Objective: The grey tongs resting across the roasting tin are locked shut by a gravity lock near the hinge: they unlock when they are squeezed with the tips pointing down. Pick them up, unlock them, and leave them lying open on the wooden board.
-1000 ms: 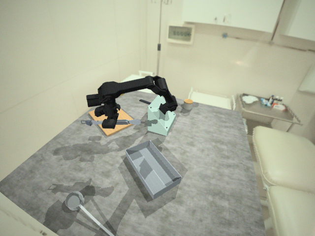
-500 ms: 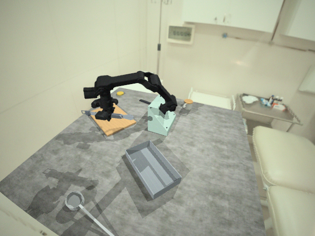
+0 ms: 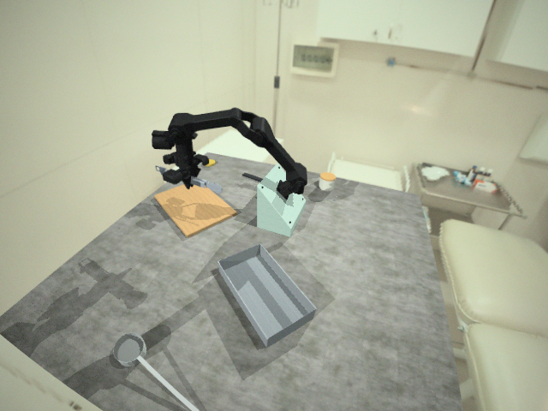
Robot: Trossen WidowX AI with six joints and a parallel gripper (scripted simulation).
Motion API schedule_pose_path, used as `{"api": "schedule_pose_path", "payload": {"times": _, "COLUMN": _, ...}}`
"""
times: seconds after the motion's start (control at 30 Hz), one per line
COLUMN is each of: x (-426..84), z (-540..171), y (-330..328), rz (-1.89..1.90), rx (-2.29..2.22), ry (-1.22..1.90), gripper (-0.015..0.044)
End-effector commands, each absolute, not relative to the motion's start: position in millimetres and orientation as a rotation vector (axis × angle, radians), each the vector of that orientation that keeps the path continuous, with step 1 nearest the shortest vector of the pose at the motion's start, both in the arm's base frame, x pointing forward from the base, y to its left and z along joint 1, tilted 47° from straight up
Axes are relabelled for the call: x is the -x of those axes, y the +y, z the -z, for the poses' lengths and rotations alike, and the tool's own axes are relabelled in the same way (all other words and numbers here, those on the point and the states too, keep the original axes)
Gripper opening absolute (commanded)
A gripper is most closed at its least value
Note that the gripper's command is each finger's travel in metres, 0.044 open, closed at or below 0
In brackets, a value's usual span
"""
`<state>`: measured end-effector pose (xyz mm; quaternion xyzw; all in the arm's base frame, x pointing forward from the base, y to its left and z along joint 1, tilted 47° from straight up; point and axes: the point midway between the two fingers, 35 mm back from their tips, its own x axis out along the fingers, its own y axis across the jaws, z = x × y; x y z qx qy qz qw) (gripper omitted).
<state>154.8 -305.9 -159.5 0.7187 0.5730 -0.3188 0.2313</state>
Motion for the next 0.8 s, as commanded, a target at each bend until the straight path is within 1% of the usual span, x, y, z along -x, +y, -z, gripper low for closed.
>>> {"api": "schedule_pose_path", "payload": {"times": 0.0, "x": -128.5, "z": 171.3, "y": -310.2, "rz": 0.951, "rx": -2.023, "ry": 1.568, "gripper": -0.015}}
{"api": "schedule_pose_path", "payload": {"times": 0.5, "x": -21.4, "z": 210.3, "y": -306.8, "rz": 1.24, "rx": -2.237, "ry": 1.523, "gripper": -0.015}}
{"api": "schedule_pose_path", "payload": {"times": 0.77, "x": -16.9, "z": 212.5, "y": -305.8, "rz": 1.259, "rx": -2.236, "ry": 1.522, "gripper": -0.015}}
